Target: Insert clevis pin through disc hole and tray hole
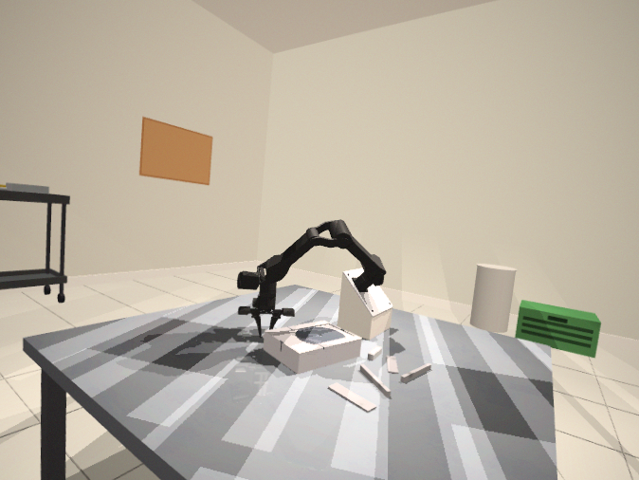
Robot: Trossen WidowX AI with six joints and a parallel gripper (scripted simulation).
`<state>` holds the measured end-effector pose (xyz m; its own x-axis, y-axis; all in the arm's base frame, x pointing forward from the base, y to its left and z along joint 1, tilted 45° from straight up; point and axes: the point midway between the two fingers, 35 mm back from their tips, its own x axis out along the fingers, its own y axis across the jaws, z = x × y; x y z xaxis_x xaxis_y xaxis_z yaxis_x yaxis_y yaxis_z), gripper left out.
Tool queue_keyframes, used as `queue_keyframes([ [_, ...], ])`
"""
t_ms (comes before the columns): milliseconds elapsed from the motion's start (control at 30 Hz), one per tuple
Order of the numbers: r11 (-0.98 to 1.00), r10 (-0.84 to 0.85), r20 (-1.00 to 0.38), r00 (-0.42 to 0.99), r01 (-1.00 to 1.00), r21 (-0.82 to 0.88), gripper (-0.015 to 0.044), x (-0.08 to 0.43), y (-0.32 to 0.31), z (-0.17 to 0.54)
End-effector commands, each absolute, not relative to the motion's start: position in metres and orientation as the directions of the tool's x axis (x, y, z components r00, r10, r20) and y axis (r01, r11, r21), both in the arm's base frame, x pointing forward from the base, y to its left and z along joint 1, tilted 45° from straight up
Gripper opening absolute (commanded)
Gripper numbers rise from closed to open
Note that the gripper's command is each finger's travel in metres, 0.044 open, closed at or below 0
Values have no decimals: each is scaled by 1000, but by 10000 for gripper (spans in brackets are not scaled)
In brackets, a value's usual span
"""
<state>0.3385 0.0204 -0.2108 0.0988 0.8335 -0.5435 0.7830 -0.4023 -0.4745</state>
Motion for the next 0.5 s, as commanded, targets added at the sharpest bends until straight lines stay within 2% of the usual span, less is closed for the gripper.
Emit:
queue_keyframes([
  [0,-396,860,-491,138,788,-472,120,335,21,-211],
  [467,-395,861,-490,138,788,-472,120,335,27,-217],
])
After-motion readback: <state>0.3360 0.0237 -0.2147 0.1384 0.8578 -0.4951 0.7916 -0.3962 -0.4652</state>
